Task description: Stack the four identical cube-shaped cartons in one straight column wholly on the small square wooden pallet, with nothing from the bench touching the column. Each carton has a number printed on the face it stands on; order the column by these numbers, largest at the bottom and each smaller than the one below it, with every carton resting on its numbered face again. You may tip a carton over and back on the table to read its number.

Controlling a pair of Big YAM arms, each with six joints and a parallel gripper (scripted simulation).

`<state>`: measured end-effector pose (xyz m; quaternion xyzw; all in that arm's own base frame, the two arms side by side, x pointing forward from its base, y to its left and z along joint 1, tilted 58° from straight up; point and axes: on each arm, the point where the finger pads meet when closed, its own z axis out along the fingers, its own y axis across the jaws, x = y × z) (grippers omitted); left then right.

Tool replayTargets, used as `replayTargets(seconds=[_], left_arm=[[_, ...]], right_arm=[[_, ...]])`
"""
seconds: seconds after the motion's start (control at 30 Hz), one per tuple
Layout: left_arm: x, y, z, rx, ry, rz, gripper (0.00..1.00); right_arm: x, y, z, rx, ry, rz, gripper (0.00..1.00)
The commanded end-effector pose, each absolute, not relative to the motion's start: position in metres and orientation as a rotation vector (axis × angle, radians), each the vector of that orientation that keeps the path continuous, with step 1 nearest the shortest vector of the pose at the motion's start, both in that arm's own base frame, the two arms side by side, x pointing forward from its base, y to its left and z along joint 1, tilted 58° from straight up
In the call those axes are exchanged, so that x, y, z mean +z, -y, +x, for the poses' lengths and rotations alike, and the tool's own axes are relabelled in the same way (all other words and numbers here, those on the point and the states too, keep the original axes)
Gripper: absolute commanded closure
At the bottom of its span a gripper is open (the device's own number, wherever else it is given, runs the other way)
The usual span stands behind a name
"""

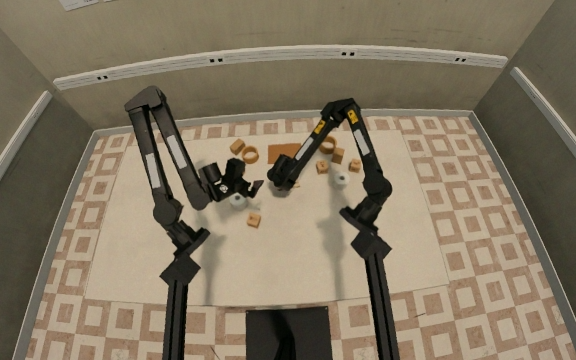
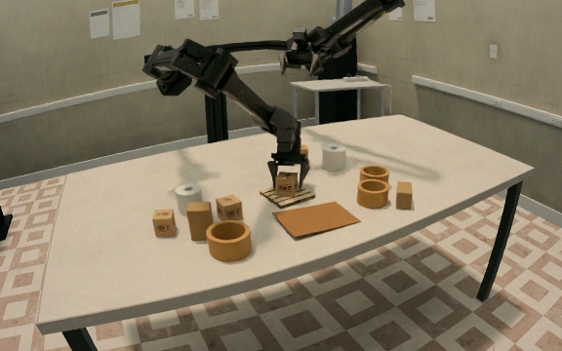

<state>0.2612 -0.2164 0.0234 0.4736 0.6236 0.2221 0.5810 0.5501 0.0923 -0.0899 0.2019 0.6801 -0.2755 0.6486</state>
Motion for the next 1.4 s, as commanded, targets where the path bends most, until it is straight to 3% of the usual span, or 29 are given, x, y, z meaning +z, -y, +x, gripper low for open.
replayTargets(seconds=[0.0,0.63,1.37], left_arm=[[0.029,0.221,0.261,0.487,-1.453,1.070,0.00],[0.053,0.216,0.169,0.460,-1.457,1.053,0.00],[0.061,0.216,0.159,0.443,-1.430,1.032,0.00]], right_arm=[[-0.088,-0.094,0.550,-0.625,-1.544,0.456,0.21],[-0.088,-0.094,0.550,-0.625,-1.544,0.456,0.21],[-0.079,-0.106,0.538,-0.608,-1.539,0.460,0.21]])
